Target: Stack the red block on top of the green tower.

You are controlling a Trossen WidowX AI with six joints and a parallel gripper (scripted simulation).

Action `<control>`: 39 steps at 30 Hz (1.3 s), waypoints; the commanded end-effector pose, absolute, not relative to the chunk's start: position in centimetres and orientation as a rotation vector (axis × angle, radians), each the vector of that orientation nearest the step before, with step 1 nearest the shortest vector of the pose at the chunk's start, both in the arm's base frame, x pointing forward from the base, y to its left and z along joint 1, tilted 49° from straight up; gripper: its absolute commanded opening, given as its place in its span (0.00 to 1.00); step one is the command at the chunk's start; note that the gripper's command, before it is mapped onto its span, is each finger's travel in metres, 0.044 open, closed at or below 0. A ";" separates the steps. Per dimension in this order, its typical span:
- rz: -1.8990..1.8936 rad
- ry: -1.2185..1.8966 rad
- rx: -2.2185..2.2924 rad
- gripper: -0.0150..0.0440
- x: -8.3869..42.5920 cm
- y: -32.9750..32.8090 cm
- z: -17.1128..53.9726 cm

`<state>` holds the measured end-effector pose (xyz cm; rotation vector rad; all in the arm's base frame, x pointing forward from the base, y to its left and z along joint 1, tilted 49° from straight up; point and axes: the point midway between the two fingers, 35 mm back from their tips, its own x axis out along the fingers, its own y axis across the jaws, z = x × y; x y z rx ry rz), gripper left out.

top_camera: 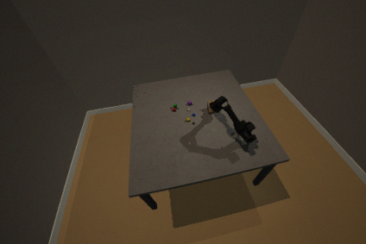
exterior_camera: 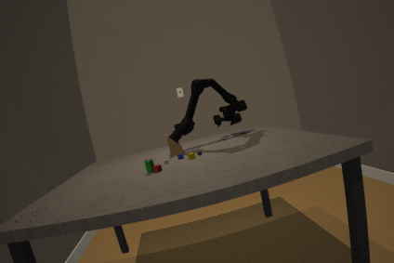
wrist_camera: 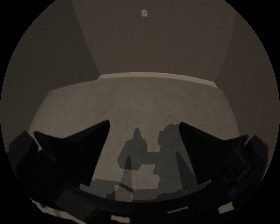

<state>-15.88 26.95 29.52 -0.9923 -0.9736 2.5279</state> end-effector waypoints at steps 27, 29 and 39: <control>1.712 -0.505 -0.889 1.00 7.0 34.6 35.9; 1.658 -0.483 -0.877 1.00 8.7 34.4 36.4; 1.387 -0.364 -0.918 1.00 18.2 32.0 36.8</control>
